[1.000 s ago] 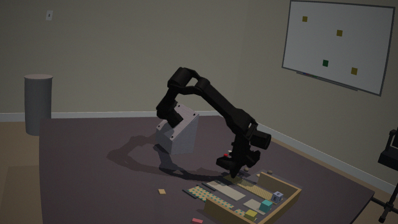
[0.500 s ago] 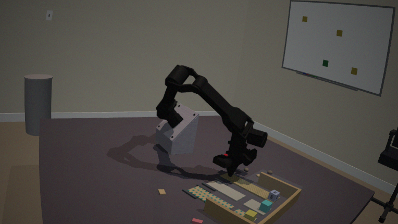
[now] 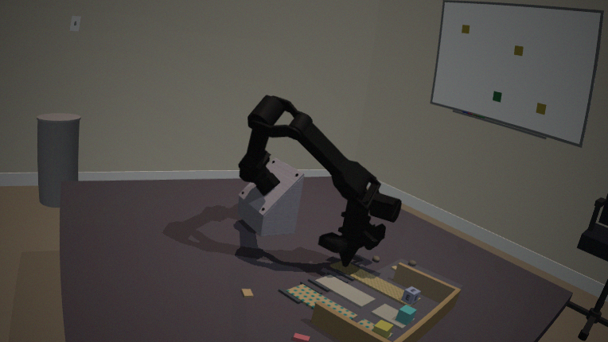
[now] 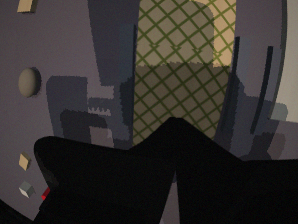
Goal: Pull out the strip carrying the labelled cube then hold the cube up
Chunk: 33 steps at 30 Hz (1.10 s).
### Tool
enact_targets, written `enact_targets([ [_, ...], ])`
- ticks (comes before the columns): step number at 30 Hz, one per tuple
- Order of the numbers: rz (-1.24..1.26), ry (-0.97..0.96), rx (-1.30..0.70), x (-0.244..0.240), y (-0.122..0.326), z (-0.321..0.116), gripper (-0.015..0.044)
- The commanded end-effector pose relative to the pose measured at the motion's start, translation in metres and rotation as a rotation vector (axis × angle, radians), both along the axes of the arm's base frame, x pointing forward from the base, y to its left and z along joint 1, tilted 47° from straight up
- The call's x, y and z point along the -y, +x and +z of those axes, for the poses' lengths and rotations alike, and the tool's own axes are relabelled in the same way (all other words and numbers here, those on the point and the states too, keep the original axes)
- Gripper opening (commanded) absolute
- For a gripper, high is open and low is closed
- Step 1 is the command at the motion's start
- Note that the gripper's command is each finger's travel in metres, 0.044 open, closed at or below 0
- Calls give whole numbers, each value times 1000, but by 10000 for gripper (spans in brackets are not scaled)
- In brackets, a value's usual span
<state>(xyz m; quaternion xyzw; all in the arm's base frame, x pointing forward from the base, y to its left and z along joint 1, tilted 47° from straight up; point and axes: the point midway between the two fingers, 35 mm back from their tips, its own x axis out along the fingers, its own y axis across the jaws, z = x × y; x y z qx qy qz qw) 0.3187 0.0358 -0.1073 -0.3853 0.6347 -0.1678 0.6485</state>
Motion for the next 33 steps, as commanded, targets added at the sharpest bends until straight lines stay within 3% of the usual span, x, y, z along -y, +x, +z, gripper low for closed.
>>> enact_targets([
  [1, -10, -6, -14, 6, -11, -1, 0],
  [33, -10, -6, -16, 21, -56, 5, 0],
])
